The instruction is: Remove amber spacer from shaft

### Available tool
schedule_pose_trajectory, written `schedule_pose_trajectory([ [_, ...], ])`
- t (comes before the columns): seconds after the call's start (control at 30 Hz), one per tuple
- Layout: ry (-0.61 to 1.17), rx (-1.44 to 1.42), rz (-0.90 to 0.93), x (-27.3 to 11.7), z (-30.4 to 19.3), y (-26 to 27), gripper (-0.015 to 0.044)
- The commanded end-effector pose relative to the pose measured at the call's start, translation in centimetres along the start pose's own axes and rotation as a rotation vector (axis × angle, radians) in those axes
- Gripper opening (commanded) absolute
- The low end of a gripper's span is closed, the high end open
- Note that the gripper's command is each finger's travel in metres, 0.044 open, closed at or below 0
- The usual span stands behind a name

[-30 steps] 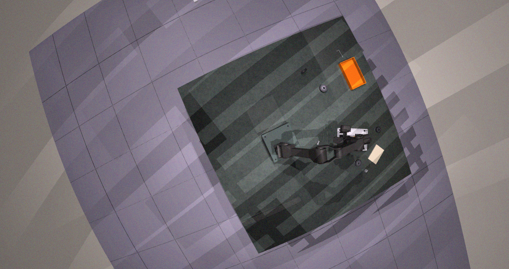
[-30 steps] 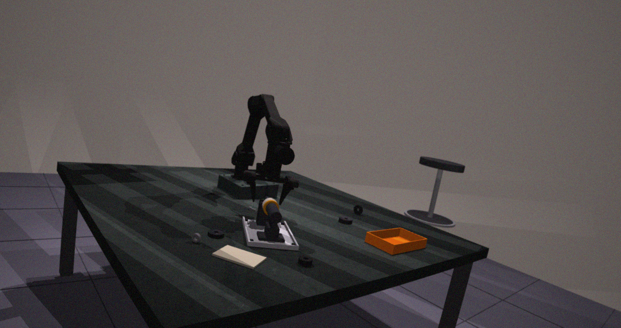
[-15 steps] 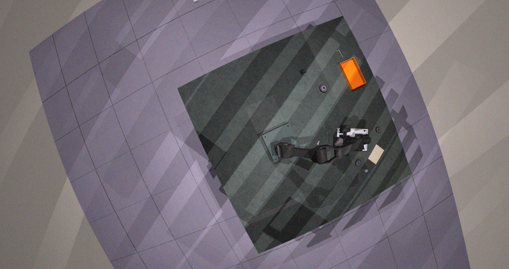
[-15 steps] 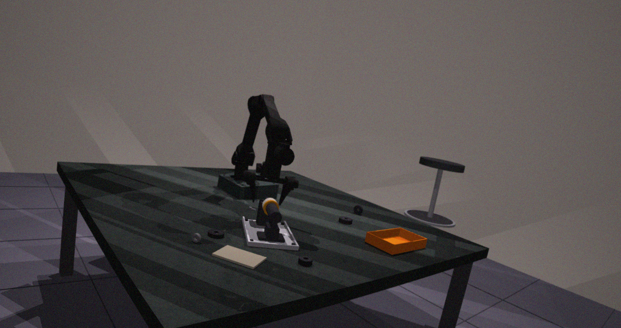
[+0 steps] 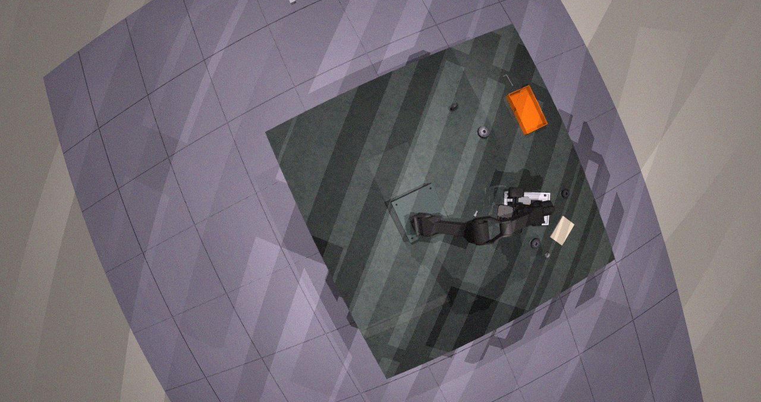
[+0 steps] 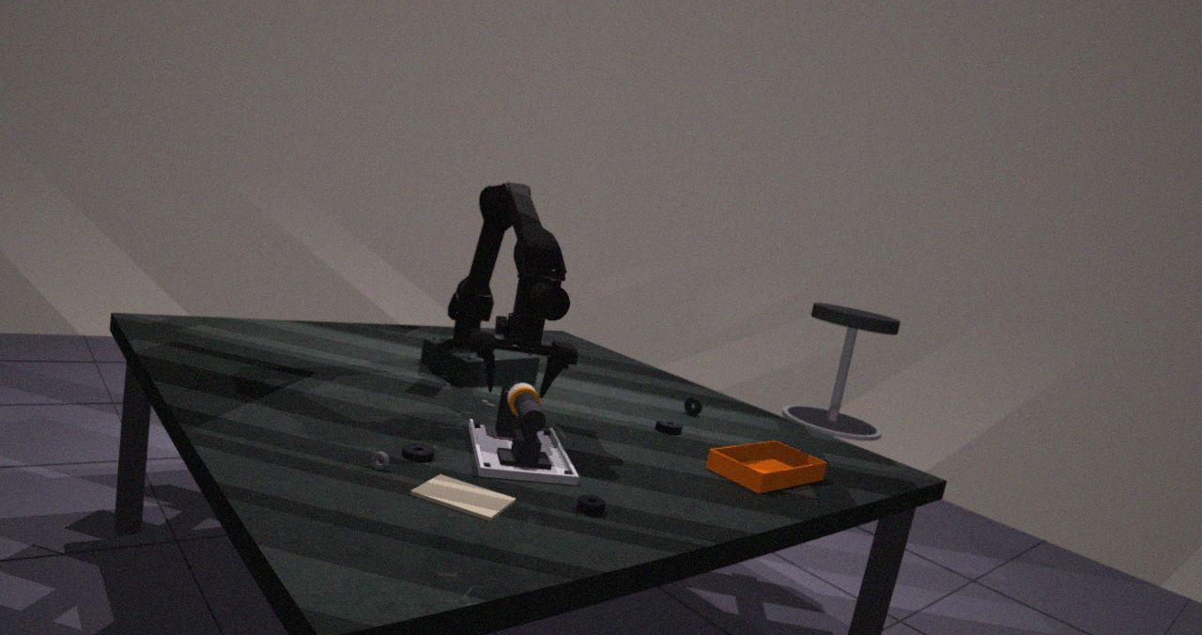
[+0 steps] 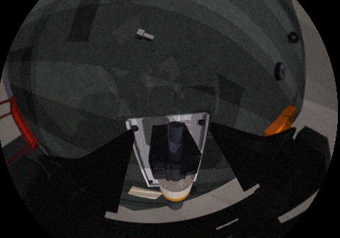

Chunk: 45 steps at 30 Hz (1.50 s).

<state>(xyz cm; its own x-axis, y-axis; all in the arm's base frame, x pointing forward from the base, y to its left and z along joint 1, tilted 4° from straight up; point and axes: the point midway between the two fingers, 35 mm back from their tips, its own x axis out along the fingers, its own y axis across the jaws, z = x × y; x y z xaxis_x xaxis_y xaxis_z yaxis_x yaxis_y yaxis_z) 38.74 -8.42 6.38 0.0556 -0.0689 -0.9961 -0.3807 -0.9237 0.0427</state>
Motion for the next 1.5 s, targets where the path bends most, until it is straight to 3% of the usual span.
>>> schedule_pose_trajectory([
  [0.0,-0.002,-0.004,0.002,0.1,0.0,0.0,0.0440],
  [1.47,-0.002,-0.004,0.002,1.9,0.1,0.0,0.0440],
])
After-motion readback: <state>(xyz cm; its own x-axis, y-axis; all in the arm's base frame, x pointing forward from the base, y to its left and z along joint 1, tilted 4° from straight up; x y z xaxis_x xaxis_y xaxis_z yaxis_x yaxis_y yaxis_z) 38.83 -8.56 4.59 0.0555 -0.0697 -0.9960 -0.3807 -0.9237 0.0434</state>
